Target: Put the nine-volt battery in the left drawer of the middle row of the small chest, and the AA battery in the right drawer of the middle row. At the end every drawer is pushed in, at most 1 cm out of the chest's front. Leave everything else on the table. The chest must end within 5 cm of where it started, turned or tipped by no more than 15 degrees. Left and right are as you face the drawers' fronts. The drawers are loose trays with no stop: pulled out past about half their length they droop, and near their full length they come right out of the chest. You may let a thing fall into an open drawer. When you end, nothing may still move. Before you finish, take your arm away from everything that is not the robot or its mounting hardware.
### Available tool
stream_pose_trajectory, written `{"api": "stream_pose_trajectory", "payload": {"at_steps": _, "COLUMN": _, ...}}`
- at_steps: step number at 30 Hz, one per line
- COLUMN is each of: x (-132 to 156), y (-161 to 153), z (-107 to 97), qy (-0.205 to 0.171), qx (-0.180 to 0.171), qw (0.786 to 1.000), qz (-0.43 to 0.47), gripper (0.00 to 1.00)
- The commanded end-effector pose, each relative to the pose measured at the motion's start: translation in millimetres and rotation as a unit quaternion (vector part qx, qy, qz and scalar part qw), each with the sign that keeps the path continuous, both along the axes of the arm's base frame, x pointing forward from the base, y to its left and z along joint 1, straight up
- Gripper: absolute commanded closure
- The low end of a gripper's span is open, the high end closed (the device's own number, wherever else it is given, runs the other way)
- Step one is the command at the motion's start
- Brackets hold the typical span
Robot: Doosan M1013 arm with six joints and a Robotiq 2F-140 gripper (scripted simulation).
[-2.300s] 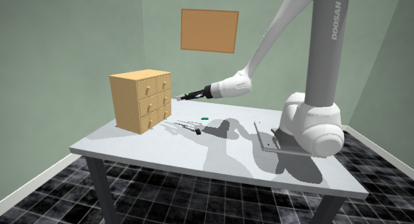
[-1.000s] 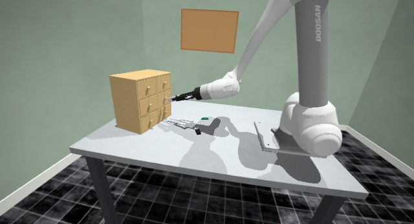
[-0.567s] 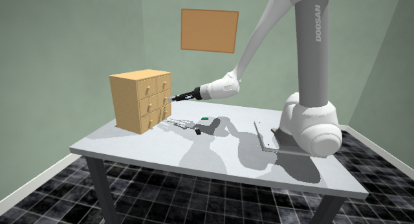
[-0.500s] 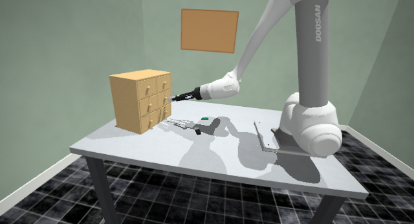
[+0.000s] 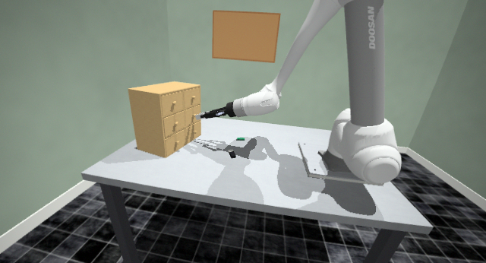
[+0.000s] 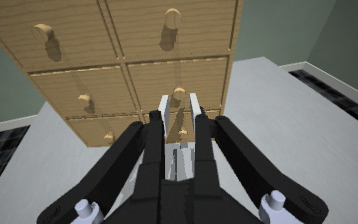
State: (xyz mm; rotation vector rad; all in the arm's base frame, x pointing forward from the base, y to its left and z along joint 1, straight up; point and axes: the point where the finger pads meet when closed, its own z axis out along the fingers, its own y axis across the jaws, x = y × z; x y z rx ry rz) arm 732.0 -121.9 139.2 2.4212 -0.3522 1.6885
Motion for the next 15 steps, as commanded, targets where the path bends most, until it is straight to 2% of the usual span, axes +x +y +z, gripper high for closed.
{"api": "stream_pose_trajectory", "payload": {"at_steps": 1, "x": 2, "y": -1, "z": 0, "qy": 0.0, "qx": 0.0, "qw": 1.0, "qz": 0.0, "gripper": 0.8}}
{"api": "stream_pose_trajectory", "payload": {"at_steps": 15, "x": 23, "y": -7, "z": 0, "qy": 0.0, "qx": 0.0, "qw": 1.0, "qz": 0.0, "gripper": 0.8}}
